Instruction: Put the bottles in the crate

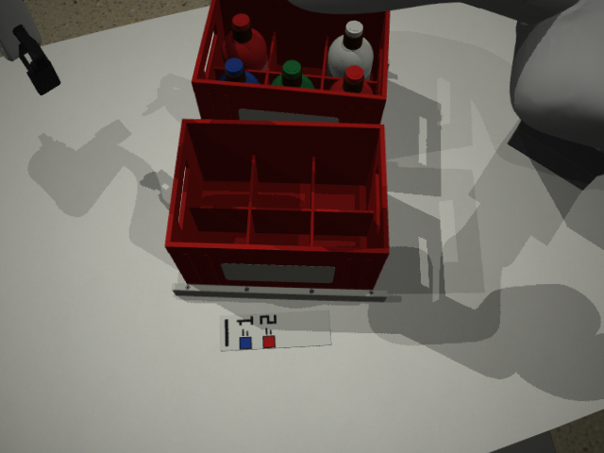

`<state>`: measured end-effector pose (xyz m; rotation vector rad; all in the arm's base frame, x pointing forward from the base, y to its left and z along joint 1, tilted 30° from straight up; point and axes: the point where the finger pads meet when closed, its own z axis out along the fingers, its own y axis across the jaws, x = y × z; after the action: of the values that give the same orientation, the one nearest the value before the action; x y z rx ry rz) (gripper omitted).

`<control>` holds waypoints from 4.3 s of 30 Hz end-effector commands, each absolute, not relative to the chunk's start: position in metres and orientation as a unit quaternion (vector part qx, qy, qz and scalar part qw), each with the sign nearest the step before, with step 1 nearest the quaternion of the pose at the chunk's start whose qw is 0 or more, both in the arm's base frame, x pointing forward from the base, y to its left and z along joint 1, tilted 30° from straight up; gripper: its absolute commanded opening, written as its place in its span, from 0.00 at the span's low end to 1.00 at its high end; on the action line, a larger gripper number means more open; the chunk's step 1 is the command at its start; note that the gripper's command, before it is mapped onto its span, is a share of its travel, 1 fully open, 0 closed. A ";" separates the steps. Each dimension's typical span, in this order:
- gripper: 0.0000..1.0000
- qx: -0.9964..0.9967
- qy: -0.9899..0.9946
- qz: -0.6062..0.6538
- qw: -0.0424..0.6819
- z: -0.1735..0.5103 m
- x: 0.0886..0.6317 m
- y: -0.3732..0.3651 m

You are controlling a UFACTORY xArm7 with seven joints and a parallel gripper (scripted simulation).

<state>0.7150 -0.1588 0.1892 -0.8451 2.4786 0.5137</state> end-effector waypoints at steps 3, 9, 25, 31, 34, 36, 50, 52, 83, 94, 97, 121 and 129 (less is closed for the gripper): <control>1.00 -0.308 0.903 0.185 0.236 0.192 0.715 -0.161; 1.00 -0.308 0.903 0.185 0.236 0.192 0.715 -0.161; 0.65 -0.308 0.903 0.185 0.236 0.227 0.702 -0.175; 0.65 -0.308 0.903 0.185 0.236 0.252 0.691 -0.186; 0.65 -0.308 0.903 0.185 0.236 0.257 0.689 -0.188; 0.65 -0.308 0.903 0.185 0.236 0.265 0.686 -0.192; 0.65 -0.308 0.903 0.185 0.236 0.318 0.664 -0.214; 0.65 -0.323 0.898 0.181 0.238 0.319 0.661 -0.211; 0.65 -0.472 0.820 0.156 0.285 0.388 0.663 -0.103; 0.65 -0.508 0.796 0.150 0.293 0.406 0.656 -0.069; 0.65 -0.548 0.768 0.143 0.300 0.412 0.653 -0.056; 0.65 -0.650 0.681 0.119 0.316 0.446 0.623 0.026; 0.65 -0.674 0.658 0.113 0.318 0.456 0.608 0.056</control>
<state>0.6141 0.0465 0.4503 -1.7234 1.7863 0.3212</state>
